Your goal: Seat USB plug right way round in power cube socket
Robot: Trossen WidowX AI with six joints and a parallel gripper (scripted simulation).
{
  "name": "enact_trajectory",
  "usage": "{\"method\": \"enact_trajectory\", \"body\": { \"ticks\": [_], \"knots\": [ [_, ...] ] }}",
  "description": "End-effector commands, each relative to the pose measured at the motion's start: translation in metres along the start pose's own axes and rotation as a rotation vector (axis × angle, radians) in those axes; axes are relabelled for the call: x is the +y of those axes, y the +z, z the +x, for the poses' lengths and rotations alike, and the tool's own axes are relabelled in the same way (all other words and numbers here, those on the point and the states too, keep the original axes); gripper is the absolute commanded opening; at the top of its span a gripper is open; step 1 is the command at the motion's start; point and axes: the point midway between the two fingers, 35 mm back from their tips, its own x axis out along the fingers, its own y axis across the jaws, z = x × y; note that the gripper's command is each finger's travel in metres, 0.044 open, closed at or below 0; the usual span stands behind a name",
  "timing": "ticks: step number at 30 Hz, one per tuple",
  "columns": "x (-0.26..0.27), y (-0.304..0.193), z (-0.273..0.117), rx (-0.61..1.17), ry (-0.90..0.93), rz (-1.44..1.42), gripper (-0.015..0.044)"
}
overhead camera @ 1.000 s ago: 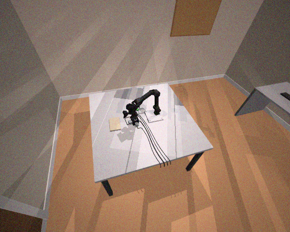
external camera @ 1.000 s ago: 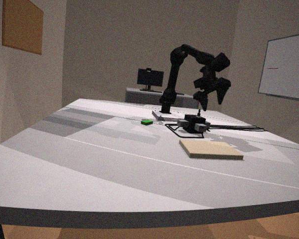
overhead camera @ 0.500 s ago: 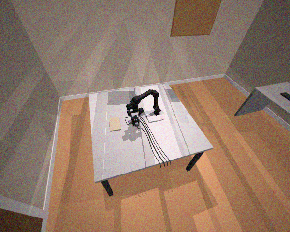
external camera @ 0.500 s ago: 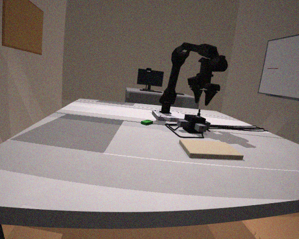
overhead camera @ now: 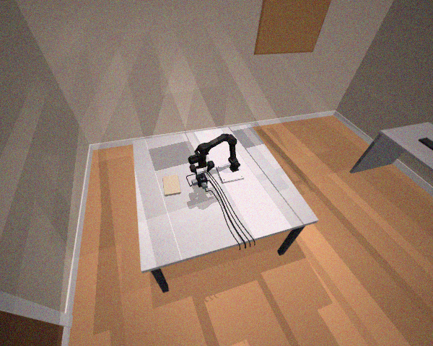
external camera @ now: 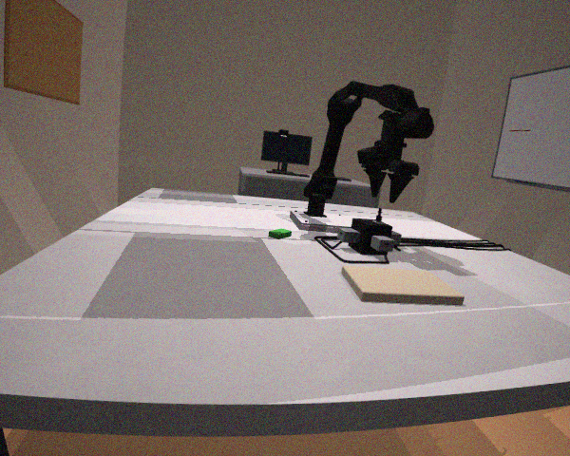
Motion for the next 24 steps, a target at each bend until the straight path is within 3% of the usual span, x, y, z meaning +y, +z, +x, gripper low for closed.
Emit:
{"method": "enact_trajectory", "body": {
  "ticks": [1, 24],
  "knots": [
    [-0.001, 0.0, 0.007, 0.001, -0.011, 0.003, 0.044],
    [-0.002, 0.005, 0.029, 0.0, -0.011, 0.003, 0.044]
  ]
}}
